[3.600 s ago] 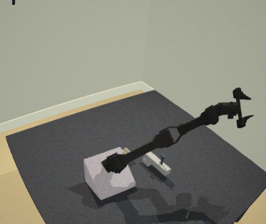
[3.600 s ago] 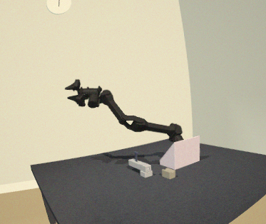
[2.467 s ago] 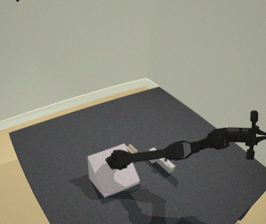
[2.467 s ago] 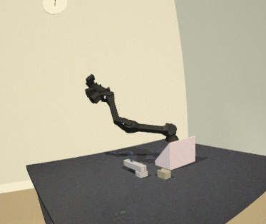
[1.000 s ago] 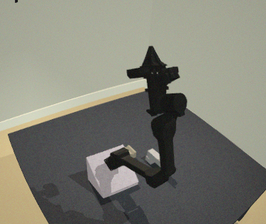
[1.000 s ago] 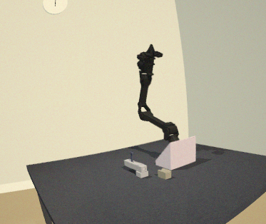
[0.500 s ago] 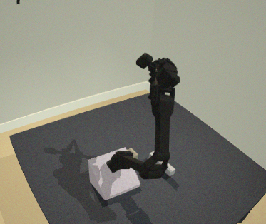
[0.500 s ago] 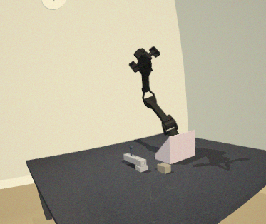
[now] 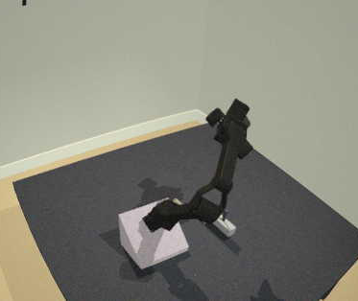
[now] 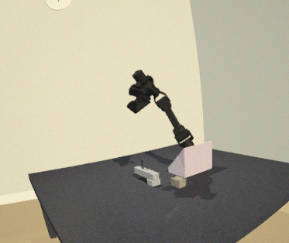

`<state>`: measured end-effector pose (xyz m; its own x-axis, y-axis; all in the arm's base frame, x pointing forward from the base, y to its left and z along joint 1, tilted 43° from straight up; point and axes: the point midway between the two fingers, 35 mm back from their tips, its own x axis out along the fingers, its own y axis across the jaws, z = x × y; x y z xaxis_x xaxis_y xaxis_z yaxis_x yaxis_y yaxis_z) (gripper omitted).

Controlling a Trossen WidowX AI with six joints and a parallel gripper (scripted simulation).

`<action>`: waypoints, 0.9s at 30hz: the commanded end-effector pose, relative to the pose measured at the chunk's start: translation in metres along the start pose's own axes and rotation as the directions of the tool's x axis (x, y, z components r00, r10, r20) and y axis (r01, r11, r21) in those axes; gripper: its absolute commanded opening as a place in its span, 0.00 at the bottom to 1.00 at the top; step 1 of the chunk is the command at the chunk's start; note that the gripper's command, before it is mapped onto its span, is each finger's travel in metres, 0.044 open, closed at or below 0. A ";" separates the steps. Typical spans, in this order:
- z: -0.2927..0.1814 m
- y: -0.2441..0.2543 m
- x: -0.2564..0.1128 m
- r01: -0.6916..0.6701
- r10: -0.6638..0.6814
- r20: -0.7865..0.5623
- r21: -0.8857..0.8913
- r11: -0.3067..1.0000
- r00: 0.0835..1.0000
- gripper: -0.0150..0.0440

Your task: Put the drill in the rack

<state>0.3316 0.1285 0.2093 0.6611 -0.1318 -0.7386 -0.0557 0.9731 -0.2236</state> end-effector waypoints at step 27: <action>-0.165 -0.171 0.064 0.484 -0.473 -0.673 -0.192 0.854 0.568 0.25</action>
<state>0.2610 -0.0739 0.0987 -0.0906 -0.6582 -0.7474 0.1313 0.7360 -0.6641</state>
